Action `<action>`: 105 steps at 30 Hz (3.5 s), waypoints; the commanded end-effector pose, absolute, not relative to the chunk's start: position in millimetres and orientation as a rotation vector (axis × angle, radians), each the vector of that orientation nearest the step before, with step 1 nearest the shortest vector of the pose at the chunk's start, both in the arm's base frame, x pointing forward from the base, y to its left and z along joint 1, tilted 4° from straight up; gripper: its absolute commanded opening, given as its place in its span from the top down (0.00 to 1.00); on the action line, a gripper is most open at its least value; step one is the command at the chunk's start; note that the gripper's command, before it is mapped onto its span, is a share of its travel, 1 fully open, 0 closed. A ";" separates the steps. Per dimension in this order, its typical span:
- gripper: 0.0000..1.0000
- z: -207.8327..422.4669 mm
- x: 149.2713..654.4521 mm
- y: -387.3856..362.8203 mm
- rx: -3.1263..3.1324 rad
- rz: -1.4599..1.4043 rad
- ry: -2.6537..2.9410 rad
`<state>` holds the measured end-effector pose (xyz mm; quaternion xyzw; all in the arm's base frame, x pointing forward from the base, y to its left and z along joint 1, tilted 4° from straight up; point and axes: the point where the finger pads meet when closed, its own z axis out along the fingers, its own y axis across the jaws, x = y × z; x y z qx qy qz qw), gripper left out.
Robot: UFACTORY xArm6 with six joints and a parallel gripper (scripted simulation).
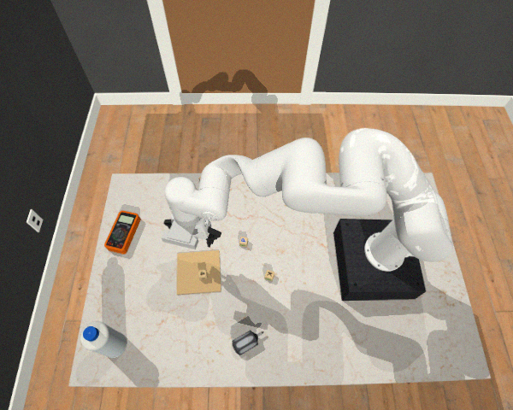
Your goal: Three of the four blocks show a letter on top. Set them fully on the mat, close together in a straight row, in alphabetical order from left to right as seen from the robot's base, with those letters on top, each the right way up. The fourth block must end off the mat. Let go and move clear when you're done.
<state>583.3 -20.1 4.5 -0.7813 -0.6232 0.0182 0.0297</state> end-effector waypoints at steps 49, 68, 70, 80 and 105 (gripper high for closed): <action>0.00 7.7 460.0 -136.8 -2.412 0.053 -1.924; 0.00 7.7 460.0 -136.8 -2.412 0.053 -1.924; 0.00 7.7 460.0 -136.8 -2.412 0.053 -1.924; 0.00 7.7 460.0 -136.8 -2.412 0.053 -1.924; 0.00 8.1 525.8 -225.7 -2.677 0.062 -1.546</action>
